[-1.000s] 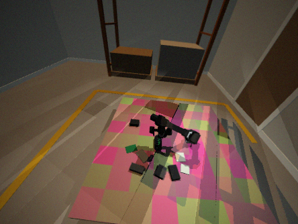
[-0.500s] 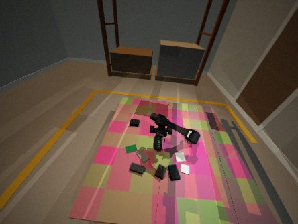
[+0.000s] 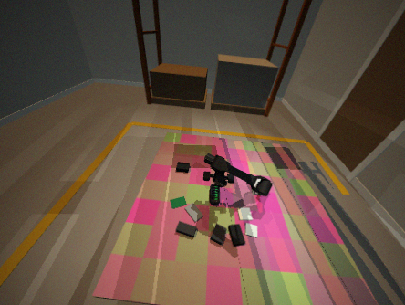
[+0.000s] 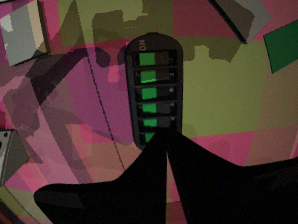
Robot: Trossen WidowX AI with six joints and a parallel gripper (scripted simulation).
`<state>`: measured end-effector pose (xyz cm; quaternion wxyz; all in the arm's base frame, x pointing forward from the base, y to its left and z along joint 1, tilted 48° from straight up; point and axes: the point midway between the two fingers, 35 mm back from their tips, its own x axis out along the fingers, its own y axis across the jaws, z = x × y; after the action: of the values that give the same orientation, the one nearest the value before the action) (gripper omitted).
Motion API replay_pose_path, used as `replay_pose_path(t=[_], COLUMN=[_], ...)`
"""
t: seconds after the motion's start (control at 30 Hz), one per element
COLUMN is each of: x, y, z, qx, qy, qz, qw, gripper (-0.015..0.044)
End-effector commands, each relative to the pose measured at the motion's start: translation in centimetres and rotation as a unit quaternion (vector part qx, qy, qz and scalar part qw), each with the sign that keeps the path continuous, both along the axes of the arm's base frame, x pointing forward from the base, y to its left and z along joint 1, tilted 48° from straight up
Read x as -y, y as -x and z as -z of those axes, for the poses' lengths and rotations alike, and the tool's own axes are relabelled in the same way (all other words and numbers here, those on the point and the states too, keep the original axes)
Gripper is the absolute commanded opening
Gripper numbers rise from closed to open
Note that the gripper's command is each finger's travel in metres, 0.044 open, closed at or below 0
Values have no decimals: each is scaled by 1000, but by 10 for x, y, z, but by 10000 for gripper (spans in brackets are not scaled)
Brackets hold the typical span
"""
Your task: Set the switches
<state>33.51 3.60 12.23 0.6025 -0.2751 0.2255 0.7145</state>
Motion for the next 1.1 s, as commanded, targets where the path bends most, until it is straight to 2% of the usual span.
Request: replay_pose_path(t=[0.0, 0.57, 0.63, 0.7, 0.83, 1.07], x=[0, 0, 0, -8, -50, -52], y=[0, 0, 0, -7, -34, -36], z=[1, 0, 0, 7, 37, 39], qx=[1, 0, 0, -1, -6, -7], qy=[2, 0, 0, 2, 7, 7], qz=[-3, 0, 0, 1, 3, 3], qw=[1000, 1000, 1000, 1000, 1000, 1000], gripper=[0, 440, 440, 387, 282, 99])
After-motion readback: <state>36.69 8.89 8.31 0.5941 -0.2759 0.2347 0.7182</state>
